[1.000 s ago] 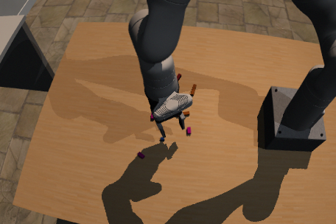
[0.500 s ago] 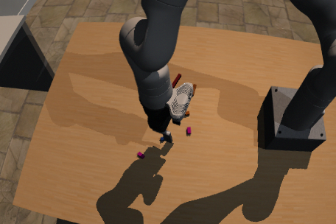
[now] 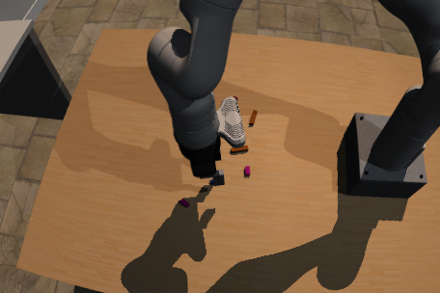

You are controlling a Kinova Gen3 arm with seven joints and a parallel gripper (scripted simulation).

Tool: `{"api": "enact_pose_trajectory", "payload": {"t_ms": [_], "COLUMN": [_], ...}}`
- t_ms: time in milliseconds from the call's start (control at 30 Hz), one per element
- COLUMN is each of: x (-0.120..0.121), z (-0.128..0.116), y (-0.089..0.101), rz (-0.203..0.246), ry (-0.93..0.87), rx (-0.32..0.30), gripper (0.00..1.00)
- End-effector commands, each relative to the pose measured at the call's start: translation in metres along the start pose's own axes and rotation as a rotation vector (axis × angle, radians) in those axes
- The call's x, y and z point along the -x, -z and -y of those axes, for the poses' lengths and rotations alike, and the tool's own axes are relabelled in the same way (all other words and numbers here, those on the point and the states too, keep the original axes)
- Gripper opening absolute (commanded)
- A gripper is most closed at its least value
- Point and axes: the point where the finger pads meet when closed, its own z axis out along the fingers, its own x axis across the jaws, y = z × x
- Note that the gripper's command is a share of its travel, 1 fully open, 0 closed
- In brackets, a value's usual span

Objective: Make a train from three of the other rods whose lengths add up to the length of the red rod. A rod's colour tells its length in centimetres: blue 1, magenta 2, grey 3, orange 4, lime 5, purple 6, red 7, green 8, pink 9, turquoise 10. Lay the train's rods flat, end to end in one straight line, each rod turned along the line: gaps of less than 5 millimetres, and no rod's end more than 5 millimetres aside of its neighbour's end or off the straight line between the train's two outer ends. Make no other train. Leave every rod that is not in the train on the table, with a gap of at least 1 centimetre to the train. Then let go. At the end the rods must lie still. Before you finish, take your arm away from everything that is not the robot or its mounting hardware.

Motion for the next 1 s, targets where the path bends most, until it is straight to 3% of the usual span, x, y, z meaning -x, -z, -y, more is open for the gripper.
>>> {"api": "enact_pose_trajectory", "payload": {"t_ms": [0,200,667,700,967], "x": [0.0009,0.0016,0.0019,0.0019,0.0019], "z": [-0.0035,-0.0094,-0.0126,-0.0126,-0.0126], "y": [0.0010,0.0028,0.0038,0.0038,0.0038], "rz": [-0.002,0.003,0.006,0.006,0.006], "ry": [0.053,0.165,0.220,0.220,0.220], "rx": [0.006,0.018,0.025,0.025,0.025], "gripper": [1.00,1.00,1.00,0.54,0.54]}}
